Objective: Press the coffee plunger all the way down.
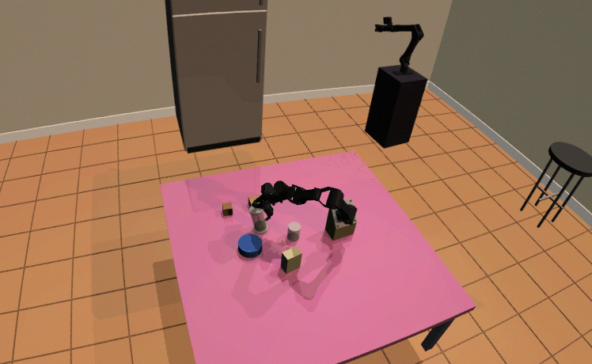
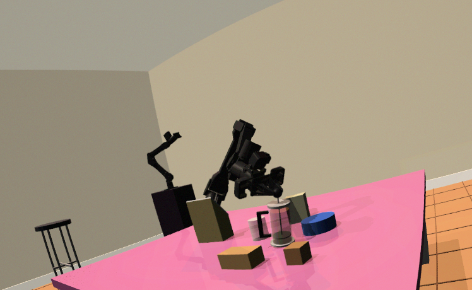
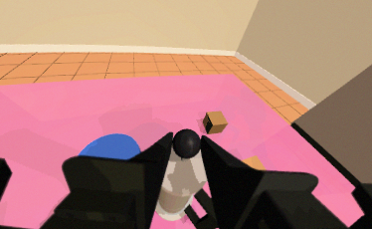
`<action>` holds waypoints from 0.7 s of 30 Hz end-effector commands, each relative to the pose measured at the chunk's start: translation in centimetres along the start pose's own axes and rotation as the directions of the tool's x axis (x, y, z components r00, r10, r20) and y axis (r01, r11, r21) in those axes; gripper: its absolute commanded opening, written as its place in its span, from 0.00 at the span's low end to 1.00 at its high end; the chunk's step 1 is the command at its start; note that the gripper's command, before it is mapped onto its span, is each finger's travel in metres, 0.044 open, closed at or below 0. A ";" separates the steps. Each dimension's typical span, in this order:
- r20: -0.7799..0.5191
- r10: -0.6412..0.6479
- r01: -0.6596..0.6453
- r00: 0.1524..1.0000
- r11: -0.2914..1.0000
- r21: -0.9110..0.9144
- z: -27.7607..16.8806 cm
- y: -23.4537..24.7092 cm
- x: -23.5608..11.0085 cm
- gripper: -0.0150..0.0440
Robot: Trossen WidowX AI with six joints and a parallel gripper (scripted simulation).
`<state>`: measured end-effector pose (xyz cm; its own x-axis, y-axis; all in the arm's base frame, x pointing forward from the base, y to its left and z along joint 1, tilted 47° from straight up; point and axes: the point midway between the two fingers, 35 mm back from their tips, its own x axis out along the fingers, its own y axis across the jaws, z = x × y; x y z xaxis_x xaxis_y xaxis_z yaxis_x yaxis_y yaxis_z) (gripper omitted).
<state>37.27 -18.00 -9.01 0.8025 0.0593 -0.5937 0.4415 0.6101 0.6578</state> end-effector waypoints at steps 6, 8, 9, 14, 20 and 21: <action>-0.017 0.001 -0.001 1.000 1.000 0.007 -0.4 0.0 0.3 0.46; -0.017 0.001 -0.001 1.000 1.000 0.007 -0.4 0.0 0.4 0.46; -0.017 0.001 -0.001 1.000 1.000 0.007 -0.4 0.0 0.4 0.46; -0.017 0.001 -0.001 1.000 1.000 0.007 -0.3 0.0 0.5 0.46; -0.002 0.001 -0.001 1.000 1.000 0.001 0.1 0.0 0.3 0.46; -0.002 0.001 -0.001 1.000 1.000 0.001 0.1 0.0 0.3 0.46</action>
<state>37.57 -18.10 -9.15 0.8019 0.0617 -0.5943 0.4414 0.6092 0.6588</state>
